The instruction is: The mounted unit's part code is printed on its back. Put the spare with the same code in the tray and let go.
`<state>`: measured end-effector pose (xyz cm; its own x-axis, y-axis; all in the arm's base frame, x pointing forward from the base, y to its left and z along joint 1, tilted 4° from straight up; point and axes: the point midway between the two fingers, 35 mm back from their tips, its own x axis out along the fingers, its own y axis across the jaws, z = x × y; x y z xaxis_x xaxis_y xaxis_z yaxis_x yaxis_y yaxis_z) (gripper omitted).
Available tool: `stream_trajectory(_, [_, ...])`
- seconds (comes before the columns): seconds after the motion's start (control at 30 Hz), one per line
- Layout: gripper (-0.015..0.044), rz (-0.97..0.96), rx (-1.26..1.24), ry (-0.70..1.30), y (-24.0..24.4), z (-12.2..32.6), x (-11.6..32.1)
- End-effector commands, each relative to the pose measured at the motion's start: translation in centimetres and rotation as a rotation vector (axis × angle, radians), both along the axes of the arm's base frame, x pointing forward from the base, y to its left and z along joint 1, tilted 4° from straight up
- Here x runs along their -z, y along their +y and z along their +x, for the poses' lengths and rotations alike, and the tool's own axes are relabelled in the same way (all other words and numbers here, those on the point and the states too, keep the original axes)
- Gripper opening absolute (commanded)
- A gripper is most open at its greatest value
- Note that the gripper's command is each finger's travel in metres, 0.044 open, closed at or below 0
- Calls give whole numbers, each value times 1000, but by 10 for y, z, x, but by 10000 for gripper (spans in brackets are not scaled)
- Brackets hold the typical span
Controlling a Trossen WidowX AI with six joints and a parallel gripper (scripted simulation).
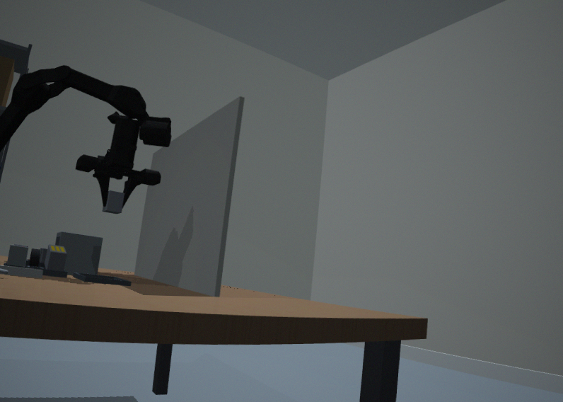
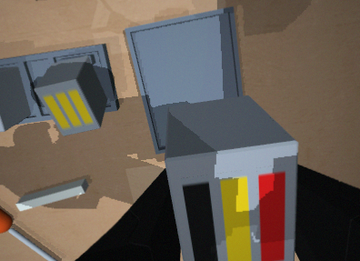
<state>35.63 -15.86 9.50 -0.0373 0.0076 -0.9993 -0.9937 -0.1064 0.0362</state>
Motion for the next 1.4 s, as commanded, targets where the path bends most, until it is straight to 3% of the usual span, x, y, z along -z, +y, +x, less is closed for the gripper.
stream_trajectory(0.0, [0,-5,-4,2,-2,0,4])
stream_trajectory(1.37, [0,-5,-4,2,-4,4,48])
